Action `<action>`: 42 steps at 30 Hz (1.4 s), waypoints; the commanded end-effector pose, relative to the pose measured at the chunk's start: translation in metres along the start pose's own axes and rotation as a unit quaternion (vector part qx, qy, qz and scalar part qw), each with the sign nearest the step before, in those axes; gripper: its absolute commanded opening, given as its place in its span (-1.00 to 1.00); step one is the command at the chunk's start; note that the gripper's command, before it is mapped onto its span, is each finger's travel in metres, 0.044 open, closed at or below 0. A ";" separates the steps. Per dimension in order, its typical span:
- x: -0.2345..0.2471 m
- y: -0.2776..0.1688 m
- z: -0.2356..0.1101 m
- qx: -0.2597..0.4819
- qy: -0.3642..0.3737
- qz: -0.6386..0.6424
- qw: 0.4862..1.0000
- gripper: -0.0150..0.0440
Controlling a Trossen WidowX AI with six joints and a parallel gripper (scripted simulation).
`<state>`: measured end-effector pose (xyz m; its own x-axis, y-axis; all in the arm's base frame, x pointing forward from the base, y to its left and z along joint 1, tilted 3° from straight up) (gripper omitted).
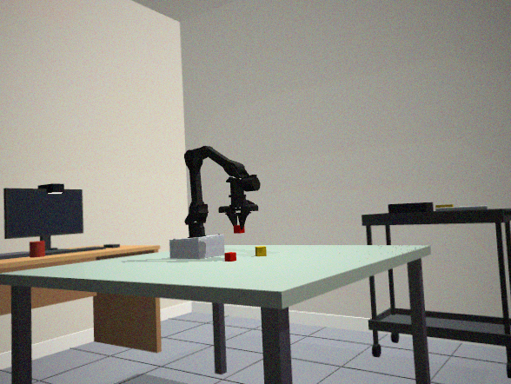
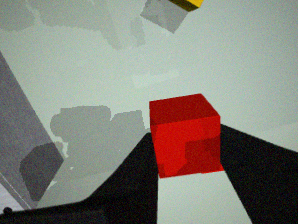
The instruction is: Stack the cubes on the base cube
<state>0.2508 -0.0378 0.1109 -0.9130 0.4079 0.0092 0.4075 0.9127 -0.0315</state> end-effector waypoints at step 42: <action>-0.001 0.080 0.027 -0.005 0.004 0.566 0.824 -0.14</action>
<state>0.2817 0.0267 0.0835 -0.0363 0.9992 -0.0175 0.9991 0.0359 -0.0220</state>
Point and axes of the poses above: the point midway between the two fingers, 35 mm back from their tips, its own z axis out along the fingers, its own x axis across the jaws, y = z × x, the point moved 5 cm from there along -z, back along the fingers, and after that the axes turned 9 degrees about z, right-handed, at the moved point
